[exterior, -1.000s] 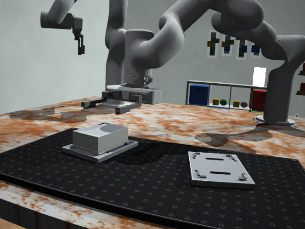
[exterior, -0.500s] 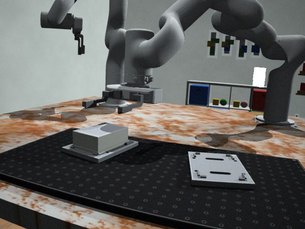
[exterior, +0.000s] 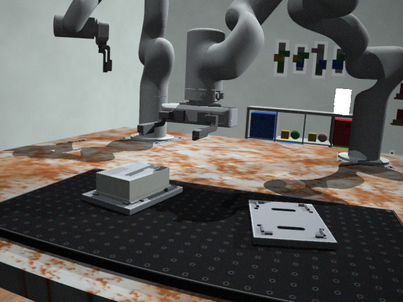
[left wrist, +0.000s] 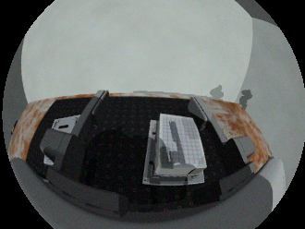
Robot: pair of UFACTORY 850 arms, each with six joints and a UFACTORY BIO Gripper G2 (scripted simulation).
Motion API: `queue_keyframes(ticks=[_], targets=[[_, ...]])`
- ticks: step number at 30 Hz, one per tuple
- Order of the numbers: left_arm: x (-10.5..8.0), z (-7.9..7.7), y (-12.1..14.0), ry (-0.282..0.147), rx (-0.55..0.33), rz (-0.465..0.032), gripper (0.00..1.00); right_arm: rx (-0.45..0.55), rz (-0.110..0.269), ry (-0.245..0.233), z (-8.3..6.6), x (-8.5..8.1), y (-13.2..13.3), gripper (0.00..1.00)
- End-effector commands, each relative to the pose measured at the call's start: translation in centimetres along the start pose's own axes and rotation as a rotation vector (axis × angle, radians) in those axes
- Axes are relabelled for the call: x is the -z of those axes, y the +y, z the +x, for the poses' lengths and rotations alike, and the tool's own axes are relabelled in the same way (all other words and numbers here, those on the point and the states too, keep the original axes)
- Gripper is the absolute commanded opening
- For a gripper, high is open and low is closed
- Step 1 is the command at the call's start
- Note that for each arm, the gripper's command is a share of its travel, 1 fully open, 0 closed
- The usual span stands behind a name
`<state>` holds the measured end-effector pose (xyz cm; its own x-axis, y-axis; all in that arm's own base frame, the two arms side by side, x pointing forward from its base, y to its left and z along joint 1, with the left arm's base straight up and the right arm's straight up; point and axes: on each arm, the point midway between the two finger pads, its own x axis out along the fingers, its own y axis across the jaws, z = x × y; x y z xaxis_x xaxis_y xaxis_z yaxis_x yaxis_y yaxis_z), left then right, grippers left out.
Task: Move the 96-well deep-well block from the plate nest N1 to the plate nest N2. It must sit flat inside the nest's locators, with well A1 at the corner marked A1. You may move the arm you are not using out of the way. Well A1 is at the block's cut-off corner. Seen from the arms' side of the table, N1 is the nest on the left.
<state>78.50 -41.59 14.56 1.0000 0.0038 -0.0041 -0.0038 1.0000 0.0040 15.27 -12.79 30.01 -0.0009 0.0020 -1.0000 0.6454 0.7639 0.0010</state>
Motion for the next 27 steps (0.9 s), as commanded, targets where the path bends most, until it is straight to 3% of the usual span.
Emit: queue_keyframes(ticks=[1, 27], targets=[[-0.7, -0.4, 1.3, -0.006, 0.004, -0.005, 0.37, 0.000, 0.000, -0.001, 0.0, 0.0, 0.0, 1.00], [-4.7, -3.1, 12.3, -0.006, 0.004, -0.005, 0.37, 0.000, 0.000, -0.001, 0.0, 0.0, 0.0, 1.00]])
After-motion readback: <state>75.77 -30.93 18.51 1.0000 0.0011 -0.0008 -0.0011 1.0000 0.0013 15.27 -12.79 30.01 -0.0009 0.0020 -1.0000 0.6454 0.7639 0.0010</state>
